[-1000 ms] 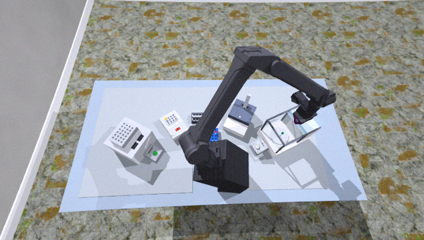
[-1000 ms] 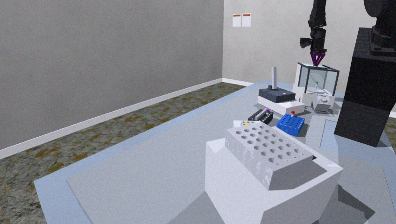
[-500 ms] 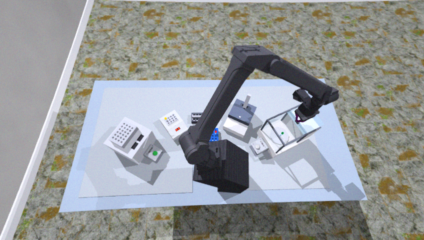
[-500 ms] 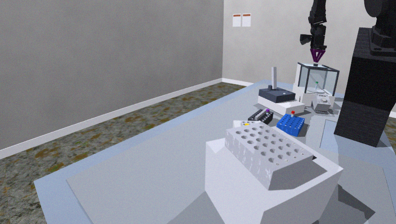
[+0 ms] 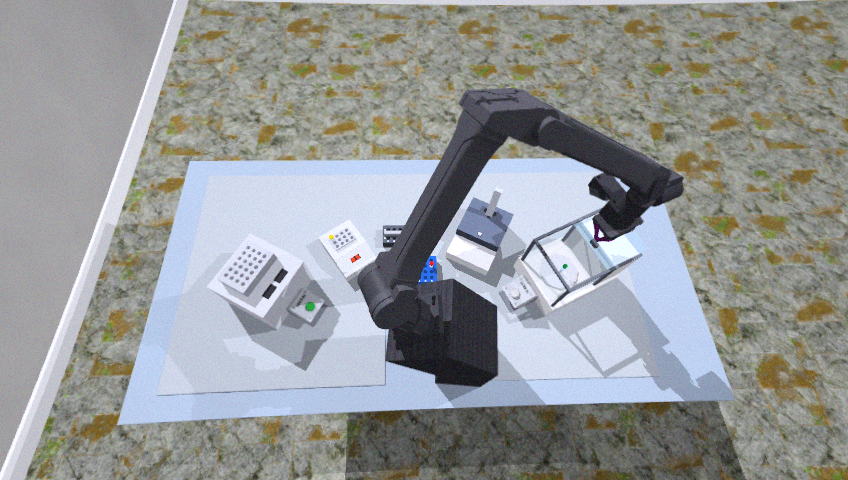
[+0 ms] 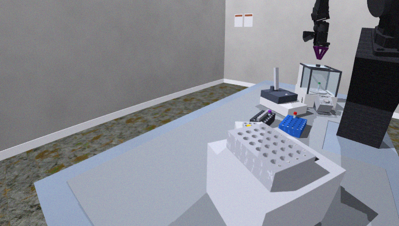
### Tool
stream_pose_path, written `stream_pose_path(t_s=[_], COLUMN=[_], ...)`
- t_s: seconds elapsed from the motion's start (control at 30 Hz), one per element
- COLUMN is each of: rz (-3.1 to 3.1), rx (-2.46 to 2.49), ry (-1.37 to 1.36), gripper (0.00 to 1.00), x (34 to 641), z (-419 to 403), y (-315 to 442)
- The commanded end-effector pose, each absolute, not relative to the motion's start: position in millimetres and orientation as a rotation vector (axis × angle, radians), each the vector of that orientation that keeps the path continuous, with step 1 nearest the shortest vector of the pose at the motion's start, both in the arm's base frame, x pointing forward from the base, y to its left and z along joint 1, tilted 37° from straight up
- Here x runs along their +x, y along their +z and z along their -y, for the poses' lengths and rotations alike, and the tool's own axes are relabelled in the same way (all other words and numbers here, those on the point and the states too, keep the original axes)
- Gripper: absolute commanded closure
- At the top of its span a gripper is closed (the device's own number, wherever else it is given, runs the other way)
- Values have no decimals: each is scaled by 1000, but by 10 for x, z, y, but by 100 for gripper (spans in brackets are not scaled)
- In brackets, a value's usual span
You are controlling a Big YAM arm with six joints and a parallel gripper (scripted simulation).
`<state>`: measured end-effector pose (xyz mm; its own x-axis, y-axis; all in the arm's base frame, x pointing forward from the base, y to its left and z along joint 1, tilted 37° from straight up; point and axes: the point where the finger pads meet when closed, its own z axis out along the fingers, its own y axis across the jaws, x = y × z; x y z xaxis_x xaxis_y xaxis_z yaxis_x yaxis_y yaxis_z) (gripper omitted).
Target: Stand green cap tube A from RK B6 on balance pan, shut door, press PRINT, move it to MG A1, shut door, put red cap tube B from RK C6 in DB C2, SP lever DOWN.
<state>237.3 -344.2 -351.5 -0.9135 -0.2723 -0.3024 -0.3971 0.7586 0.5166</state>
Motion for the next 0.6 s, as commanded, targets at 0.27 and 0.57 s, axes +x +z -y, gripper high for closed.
stream_pose_path(t_s=[0.27, 0.57], rz=[-2743, -2745], rx=[-545, -545], ry=[827, 838], gripper=[70, 70], x=[2389, 2410], z=[3756, 3715], y=[-3254, -3299])
